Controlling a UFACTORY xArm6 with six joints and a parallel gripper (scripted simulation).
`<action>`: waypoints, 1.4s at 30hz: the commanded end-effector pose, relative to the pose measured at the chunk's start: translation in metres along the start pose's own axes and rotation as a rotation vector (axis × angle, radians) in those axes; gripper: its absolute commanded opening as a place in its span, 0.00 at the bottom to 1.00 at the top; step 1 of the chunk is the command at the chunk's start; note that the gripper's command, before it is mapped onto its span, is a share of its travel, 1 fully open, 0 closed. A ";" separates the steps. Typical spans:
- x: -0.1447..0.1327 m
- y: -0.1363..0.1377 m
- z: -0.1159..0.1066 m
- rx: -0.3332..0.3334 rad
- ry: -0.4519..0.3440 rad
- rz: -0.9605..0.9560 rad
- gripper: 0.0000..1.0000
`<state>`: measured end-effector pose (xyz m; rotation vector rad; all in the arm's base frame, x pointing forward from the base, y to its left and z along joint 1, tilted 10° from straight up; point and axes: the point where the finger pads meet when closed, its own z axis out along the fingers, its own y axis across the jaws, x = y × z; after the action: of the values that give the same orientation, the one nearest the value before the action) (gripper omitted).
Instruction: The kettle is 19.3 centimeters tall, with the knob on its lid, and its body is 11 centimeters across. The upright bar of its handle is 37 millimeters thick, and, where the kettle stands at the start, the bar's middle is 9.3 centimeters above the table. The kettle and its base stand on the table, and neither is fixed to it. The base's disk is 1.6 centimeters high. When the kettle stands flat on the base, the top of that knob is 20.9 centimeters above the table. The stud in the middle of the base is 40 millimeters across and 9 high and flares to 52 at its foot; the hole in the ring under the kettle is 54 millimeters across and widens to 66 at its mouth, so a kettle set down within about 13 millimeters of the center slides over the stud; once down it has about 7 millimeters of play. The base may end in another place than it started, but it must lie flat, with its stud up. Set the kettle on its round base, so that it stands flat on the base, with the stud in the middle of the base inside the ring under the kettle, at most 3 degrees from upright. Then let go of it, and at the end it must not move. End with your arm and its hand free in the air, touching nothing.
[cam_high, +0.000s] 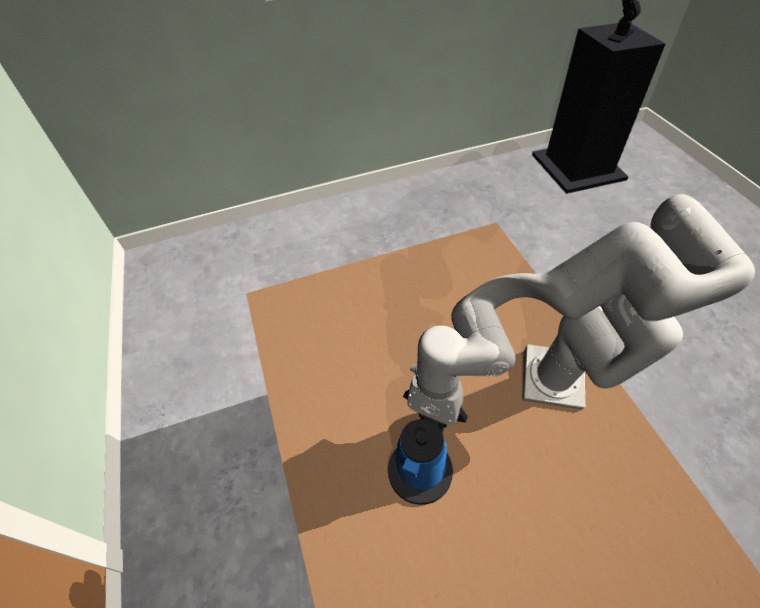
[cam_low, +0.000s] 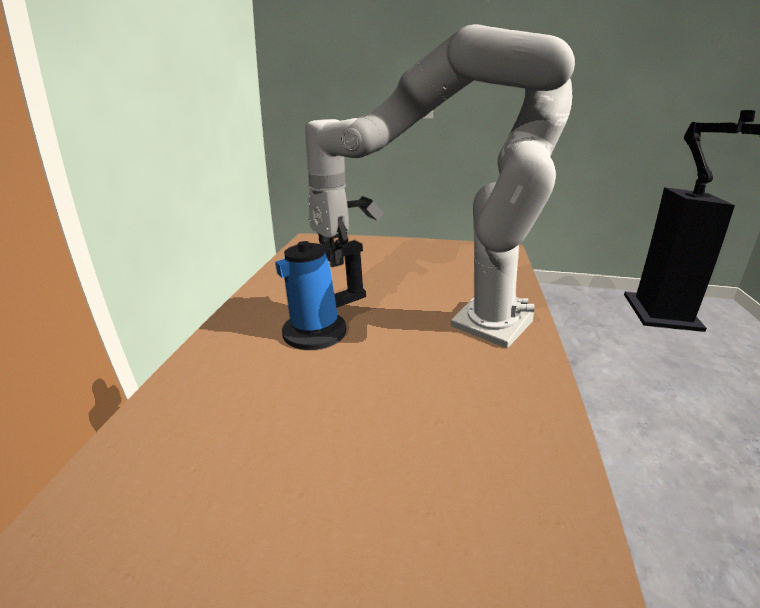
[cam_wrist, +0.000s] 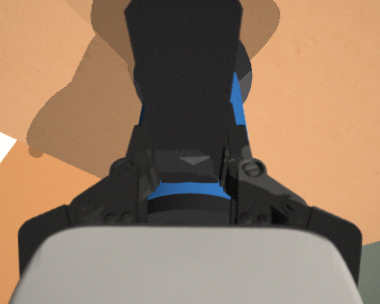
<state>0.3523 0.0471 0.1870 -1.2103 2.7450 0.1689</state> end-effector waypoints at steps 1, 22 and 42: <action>-0.001 -0.001 -0.002 0.003 -0.003 0.000 0.00; -0.001 -0.001 0.001 0.003 -0.003 0.000 0.00; -0.001 -0.001 0.003 0.003 -0.003 0.000 0.00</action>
<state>0.3526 0.0476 0.1838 -1.2103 2.7449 0.1687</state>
